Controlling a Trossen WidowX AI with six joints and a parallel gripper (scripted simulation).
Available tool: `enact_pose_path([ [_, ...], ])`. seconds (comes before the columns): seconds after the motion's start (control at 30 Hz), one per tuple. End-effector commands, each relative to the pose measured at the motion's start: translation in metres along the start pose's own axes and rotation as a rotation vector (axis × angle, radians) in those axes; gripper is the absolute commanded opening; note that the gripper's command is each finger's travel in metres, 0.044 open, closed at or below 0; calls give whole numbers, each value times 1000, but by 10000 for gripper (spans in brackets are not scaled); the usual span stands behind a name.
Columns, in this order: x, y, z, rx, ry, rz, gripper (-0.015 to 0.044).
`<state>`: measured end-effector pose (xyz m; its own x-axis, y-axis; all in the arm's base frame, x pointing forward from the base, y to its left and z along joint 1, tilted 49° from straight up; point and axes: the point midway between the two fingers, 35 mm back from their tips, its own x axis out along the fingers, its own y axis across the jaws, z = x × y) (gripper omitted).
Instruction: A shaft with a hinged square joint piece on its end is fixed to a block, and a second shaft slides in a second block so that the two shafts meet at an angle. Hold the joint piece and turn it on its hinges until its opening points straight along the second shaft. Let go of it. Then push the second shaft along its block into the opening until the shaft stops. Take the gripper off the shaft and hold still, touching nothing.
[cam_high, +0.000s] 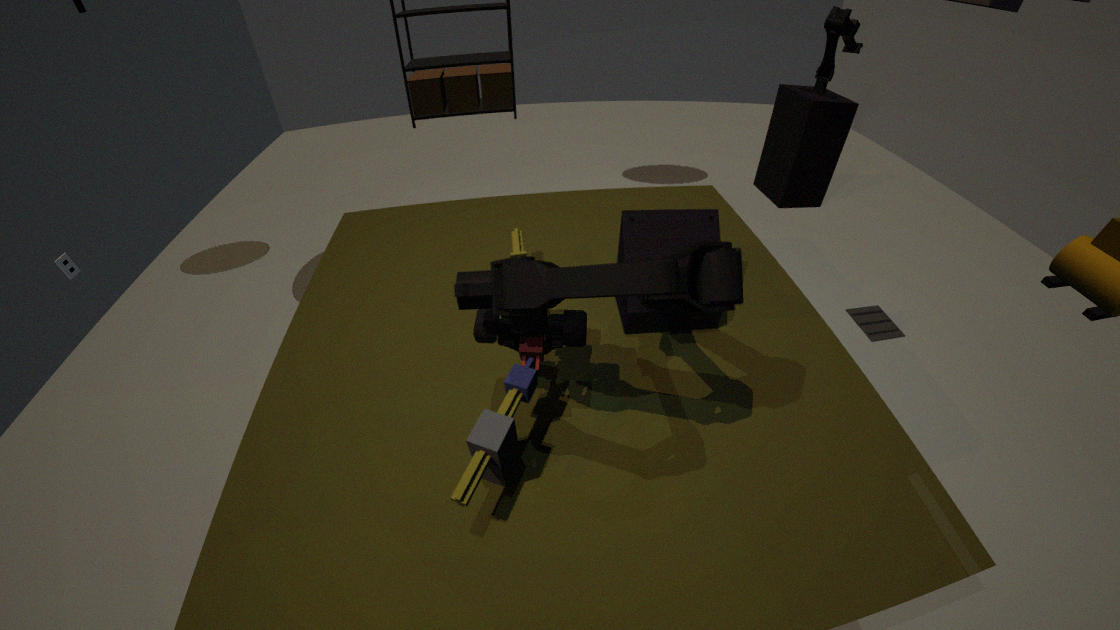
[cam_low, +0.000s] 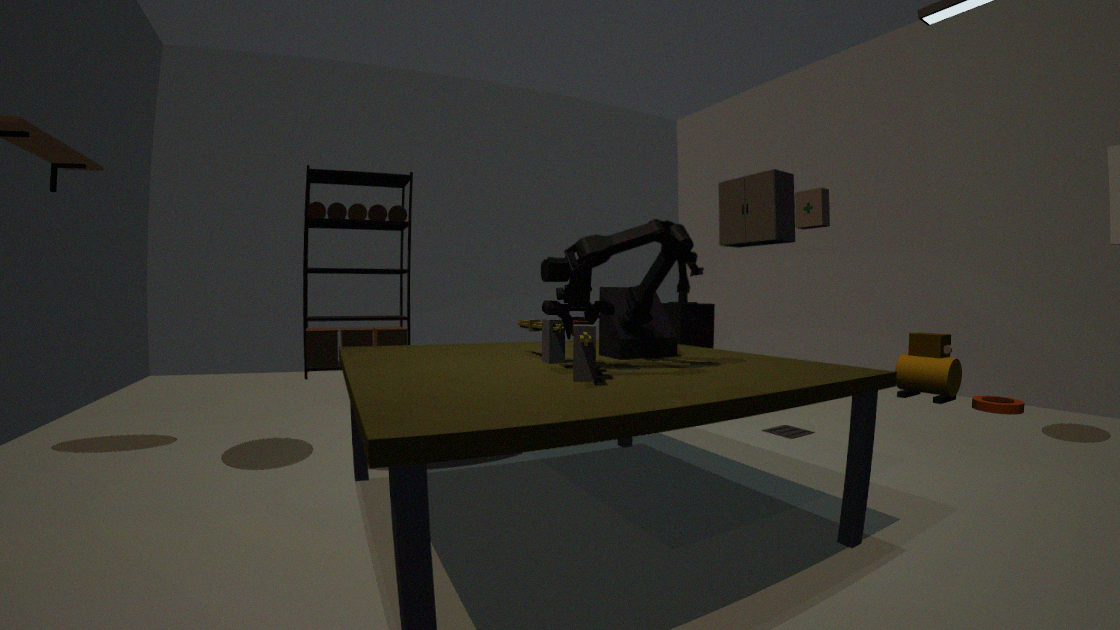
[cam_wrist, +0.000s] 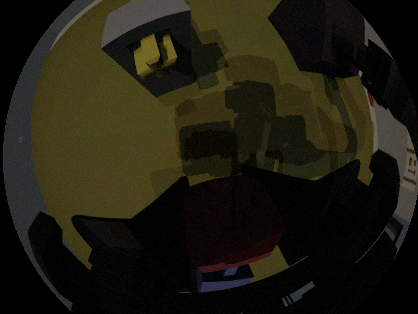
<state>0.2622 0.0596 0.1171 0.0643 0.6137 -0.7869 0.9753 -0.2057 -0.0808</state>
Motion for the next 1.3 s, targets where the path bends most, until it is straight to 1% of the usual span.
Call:
enact_pose_path([
  [0.0, 3, 2, 0, -37, 67, 4, 0],
  [0.67, 16, 9, -2, -182, 324, -4, 0],
  [1.27, 16, 9, -3, -181, 321, -6, 0],
])
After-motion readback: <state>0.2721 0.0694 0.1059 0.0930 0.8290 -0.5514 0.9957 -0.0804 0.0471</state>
